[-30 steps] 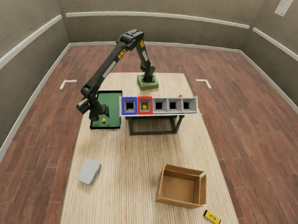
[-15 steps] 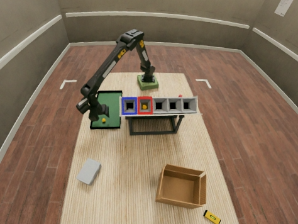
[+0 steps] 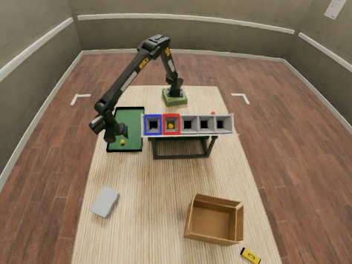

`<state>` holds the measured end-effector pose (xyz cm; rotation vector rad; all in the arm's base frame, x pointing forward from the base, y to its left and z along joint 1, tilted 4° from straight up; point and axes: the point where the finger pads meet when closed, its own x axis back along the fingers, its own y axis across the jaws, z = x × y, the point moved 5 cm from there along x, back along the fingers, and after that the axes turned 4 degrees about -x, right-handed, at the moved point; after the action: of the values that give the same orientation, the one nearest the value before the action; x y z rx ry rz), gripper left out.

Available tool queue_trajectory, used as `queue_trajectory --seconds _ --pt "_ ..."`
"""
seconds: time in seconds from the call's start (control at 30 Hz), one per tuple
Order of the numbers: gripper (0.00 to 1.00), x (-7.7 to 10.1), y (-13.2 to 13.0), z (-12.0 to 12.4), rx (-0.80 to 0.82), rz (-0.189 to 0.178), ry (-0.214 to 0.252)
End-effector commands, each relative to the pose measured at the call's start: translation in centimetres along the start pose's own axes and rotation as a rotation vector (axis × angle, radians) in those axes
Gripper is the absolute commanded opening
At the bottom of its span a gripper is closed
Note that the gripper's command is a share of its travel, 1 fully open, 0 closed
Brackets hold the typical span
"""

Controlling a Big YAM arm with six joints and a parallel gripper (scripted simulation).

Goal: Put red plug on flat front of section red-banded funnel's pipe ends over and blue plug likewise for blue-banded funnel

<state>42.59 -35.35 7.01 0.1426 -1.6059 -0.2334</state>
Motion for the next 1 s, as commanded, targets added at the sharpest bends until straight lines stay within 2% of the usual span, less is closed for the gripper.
queue_trajectory --seconds 0.0,0.5,0.97 --pt "0.80 1.6 0.1 -1.9 0.011 0.021 -0.026" --pt "0.80 -1.8 -0.5 -0.3 0.005 0.011 -0.014" --pt "0.80 -2.8 -0.6 -0.2 0.008 0.020 -0.026"
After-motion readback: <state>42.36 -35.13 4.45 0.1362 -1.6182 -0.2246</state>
